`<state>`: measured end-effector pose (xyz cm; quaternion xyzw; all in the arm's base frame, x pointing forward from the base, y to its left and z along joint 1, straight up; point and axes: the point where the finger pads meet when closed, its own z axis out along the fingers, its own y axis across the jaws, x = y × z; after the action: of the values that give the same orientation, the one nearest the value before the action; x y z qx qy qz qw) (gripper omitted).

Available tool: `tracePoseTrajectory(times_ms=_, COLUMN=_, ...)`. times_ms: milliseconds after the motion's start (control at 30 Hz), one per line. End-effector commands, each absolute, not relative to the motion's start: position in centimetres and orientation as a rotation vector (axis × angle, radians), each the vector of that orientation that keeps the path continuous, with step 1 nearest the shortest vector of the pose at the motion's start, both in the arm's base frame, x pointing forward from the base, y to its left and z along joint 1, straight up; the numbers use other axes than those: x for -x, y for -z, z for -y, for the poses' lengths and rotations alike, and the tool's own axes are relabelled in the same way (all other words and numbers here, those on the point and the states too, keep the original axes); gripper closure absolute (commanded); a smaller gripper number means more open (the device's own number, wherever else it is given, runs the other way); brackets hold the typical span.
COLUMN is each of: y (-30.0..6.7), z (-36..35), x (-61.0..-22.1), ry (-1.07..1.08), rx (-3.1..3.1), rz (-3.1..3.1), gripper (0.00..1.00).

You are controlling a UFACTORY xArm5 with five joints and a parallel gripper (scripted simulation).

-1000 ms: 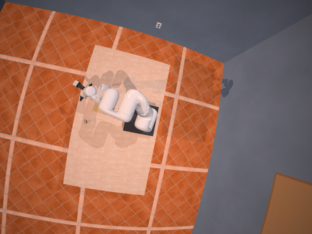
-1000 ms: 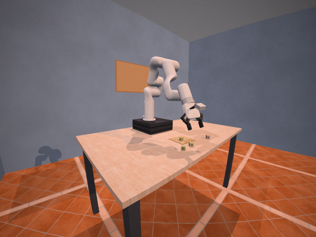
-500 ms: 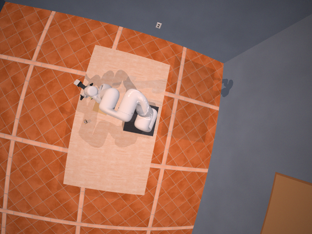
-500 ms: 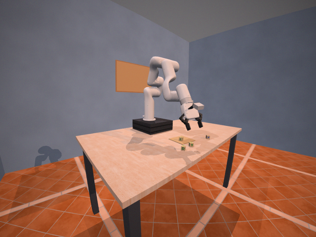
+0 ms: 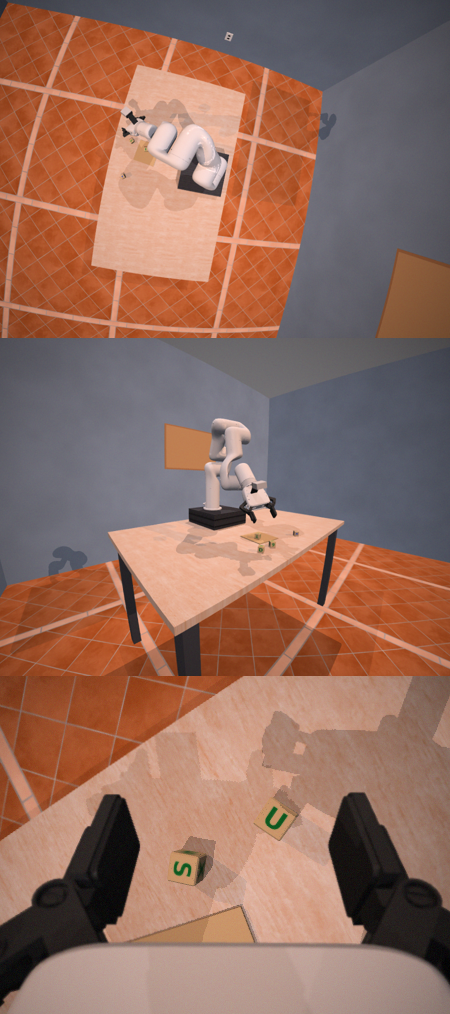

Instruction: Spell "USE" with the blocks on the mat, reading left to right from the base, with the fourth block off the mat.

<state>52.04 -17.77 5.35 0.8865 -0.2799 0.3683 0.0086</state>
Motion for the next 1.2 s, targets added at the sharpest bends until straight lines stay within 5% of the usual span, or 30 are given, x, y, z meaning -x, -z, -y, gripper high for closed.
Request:
tracePoseTrajectory(times_ms=0, y=-6.4, z=19.4, x=-50.3, ry=-1.315, rx=-2.664, rz=0.961, gripper=0.00)
tracePoseTrajectory(times_ms=367, y=-8.3, z=21.2, x=-47.3, ry=-1.496, rx=-2.523, rz=1.064, gripper=0.00)
tracePoseTrajectory(times_ms=1167, y=-8.3, z=21.2, x=-47.2, ry=-1.500, rx=-2.520, rz=1.066, gripper=0.00)
